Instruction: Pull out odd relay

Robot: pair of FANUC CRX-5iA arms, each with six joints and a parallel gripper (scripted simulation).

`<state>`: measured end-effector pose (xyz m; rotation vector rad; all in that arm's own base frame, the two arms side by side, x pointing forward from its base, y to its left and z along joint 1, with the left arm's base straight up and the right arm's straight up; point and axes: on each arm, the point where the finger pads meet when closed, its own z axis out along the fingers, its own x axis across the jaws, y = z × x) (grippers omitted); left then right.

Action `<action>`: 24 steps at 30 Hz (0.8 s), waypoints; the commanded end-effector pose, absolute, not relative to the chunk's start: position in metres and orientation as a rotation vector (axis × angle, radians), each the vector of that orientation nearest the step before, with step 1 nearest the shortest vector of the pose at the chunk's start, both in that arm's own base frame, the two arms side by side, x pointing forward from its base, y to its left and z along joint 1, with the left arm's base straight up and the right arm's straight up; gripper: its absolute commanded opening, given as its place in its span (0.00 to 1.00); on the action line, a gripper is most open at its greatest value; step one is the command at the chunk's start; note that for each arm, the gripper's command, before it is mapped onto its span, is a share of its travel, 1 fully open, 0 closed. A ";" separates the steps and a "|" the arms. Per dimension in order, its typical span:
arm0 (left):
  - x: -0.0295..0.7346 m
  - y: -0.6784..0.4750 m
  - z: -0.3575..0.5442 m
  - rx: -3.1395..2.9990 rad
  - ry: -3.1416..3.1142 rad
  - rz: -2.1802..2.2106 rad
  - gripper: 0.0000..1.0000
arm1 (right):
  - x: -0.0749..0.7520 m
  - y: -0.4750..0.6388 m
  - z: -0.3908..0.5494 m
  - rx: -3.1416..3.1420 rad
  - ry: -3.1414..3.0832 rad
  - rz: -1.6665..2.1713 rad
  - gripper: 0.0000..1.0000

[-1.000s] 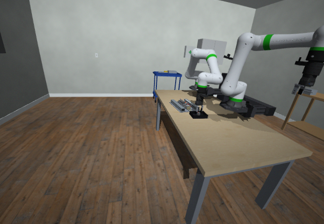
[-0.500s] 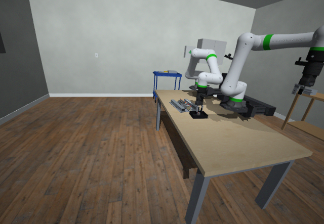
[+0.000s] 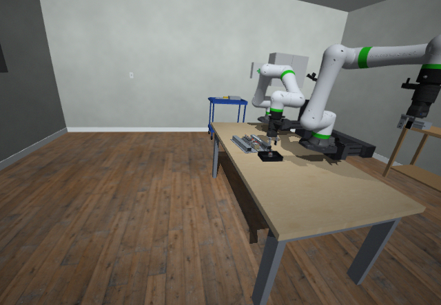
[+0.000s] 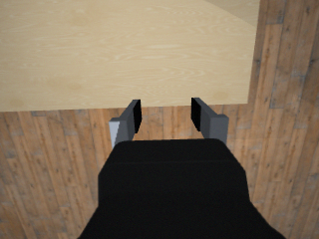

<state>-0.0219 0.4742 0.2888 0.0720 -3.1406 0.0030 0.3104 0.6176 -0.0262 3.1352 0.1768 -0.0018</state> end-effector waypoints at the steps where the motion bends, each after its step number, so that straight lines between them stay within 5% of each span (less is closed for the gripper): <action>1: -0.022 0.474 0.290 0.072 -3.141 0.000 1.00 | 0.311 0.618 -0.010 3.137 0.177 0.000 0.98; 24: -0.022 0.474 0.290 0.072 -3.141 0.000 1.00 | 0.311 0.618 0.002 3.137 0.177 0.000 0.98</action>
